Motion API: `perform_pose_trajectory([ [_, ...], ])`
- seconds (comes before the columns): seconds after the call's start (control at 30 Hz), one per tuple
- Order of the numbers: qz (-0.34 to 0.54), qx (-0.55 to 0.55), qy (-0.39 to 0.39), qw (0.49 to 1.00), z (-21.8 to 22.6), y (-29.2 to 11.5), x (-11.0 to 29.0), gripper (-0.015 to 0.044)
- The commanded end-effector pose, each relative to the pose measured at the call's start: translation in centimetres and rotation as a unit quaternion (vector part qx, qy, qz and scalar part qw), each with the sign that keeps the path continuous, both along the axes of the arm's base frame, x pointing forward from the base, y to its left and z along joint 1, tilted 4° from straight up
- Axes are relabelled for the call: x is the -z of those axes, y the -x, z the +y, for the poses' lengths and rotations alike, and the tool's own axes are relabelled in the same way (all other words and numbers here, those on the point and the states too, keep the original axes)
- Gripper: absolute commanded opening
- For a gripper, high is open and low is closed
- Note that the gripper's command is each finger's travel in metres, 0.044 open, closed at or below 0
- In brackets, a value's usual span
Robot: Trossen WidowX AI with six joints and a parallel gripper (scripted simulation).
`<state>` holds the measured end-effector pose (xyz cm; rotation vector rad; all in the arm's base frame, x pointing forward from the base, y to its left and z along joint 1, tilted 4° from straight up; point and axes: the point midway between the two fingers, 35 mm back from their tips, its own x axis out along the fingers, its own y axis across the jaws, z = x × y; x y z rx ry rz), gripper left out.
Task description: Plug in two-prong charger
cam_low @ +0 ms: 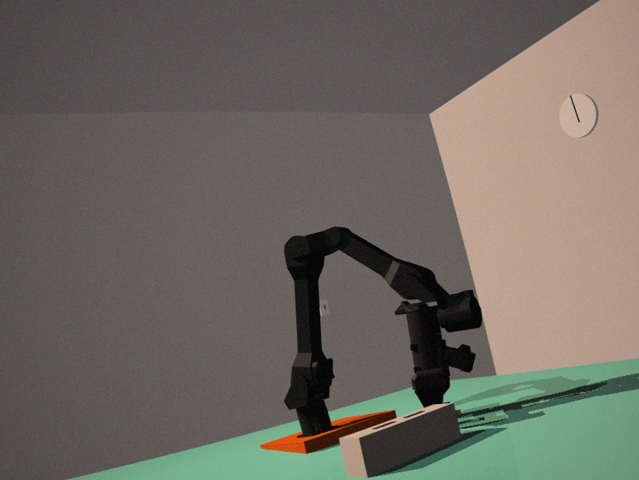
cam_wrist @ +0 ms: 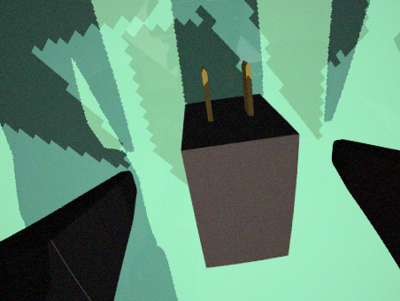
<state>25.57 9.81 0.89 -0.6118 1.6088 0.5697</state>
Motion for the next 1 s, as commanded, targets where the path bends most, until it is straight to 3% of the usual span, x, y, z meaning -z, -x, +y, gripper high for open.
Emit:
perform_pose_trajectory([
  [0.0, 0.0, 0.0, 0.0, 1.0, 0.0, 0.0, -0.1, 0.0361],
  [0.27, 0.0, 0.0, 0.0, 1.0, 0.0, 0.0, -0.1, 0.0151],
  [0.5, 0.0, 0.0, 0.0, 1.0, 0.0, 0.0, -0.1, 0.0105],
  [0.63, 0.0, 0.0, 0.0, 1.0, 0.0, -0.1, -0.7, 0.0],
  [0.97, 0.002, 0.003, -0.001, 1.0, -0.1, -0.1, -5.3, 0.0],
])
